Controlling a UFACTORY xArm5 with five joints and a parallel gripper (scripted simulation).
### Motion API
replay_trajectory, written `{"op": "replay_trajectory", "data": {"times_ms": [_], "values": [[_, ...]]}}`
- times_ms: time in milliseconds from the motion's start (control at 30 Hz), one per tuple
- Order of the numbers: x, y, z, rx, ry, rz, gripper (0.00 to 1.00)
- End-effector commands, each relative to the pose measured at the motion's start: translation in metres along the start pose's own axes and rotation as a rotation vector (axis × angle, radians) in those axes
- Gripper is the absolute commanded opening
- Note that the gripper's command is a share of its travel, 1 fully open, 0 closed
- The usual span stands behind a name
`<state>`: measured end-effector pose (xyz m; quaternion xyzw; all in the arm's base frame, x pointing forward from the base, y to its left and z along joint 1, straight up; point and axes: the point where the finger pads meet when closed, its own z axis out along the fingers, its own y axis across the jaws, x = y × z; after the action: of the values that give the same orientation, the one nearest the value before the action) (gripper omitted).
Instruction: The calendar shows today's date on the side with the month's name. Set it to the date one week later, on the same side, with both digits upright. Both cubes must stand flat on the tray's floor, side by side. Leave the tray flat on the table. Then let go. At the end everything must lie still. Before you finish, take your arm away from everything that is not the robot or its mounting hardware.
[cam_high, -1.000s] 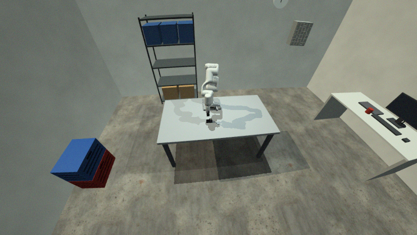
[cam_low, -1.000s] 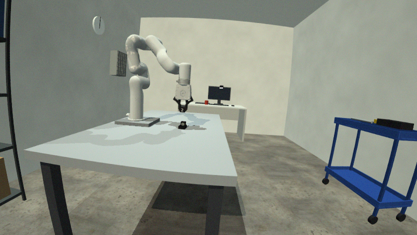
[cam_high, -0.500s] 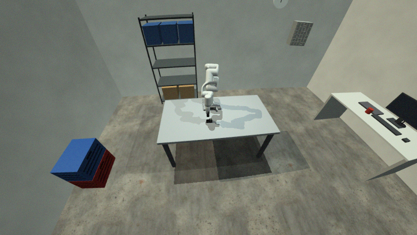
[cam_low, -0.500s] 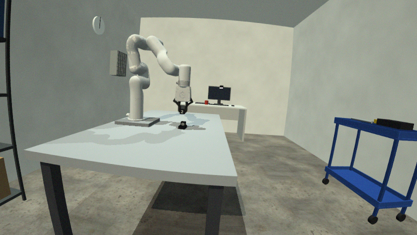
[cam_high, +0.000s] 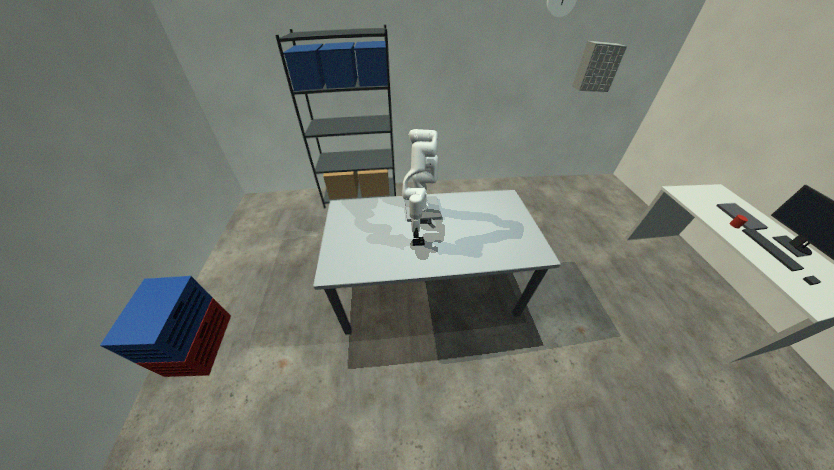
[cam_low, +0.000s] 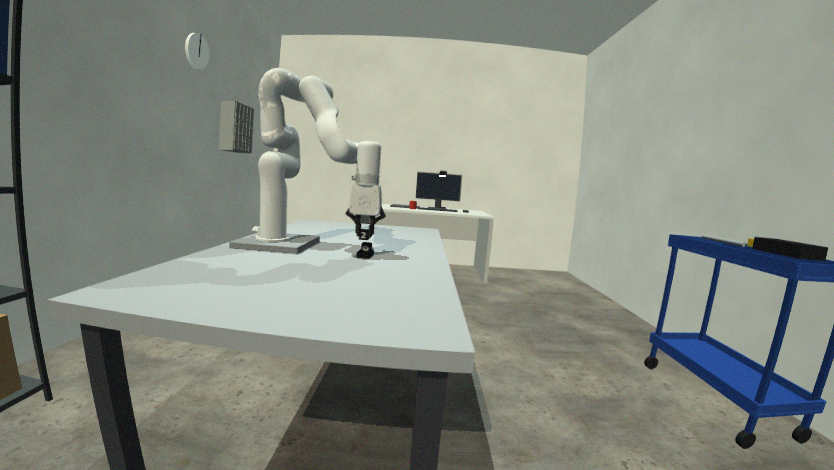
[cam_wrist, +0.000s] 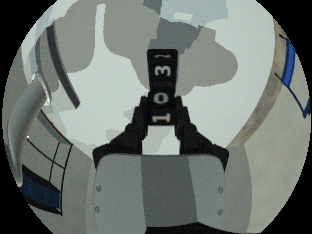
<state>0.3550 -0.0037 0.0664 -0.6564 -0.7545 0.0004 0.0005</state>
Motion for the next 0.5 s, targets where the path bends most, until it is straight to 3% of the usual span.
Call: {"op": "replay_trajectory", "data": {"times_ms": [0, 467], "values": [[-0.0003, 0.0015, 0.0077, -0.003, 0.0, 0.0, 0.29], [-0.0003, 0.0015, 0.0125, -0.003, 0.0, 0.0, 0.29]]}}
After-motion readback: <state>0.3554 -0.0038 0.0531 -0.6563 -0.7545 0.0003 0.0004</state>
